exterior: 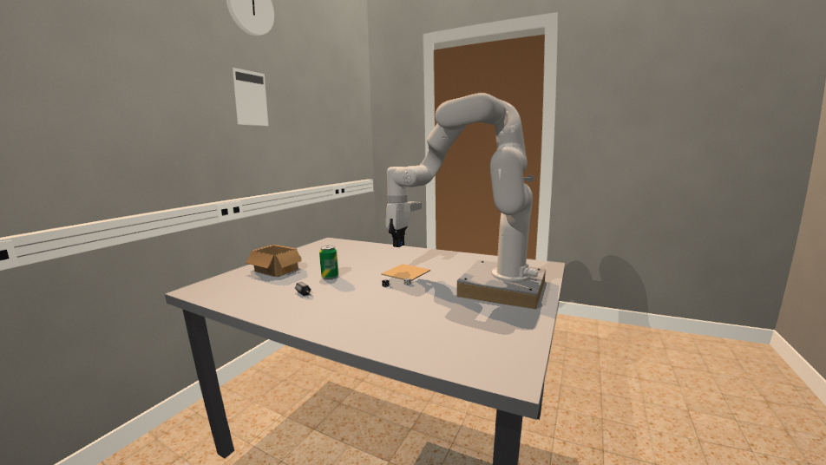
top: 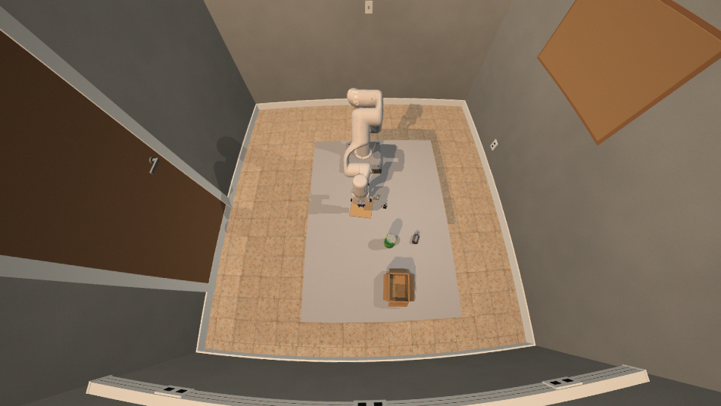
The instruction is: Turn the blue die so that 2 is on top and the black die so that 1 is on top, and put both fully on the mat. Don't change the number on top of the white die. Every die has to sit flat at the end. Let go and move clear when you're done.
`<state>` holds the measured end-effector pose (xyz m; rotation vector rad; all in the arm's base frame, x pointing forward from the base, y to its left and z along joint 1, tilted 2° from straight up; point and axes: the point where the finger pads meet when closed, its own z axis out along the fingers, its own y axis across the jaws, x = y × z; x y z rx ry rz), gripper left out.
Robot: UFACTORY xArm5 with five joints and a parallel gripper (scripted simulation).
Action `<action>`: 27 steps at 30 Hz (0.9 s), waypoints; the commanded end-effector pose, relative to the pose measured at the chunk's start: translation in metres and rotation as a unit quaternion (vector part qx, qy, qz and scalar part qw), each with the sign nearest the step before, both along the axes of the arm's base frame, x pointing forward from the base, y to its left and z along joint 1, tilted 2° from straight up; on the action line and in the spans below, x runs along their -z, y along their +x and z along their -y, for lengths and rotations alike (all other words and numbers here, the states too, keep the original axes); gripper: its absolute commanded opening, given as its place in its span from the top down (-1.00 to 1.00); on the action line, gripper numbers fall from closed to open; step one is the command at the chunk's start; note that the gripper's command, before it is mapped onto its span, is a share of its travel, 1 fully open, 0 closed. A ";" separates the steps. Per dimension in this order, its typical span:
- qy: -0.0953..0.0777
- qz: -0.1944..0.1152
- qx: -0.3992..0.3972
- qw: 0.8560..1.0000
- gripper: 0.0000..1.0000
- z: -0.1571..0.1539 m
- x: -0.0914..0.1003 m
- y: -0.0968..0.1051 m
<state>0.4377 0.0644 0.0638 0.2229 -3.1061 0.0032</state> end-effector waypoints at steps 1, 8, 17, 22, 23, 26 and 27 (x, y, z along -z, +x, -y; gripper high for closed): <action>0.000 0.002 0.000 1.000 0.69 0.000 0.002 0.001; 0.000 0.002 0.000 1.000 0.69 0.000 0.022 0.001; 0.000 0.002 0.000 1.000 0.69 0.001 0.056 0.000; 0.000 0.002 0.000 1.000 0.69 0.001 0.078 0.000; 0.000 0.002 0.000 1.000 0.69 0.001 0.082 0.000; 0.000 0.002 0.000 1.000 0.69 0.001 0.089 0.000; 0.000 0.002 0.000 1.000 0.69 0.001 0.089 0.000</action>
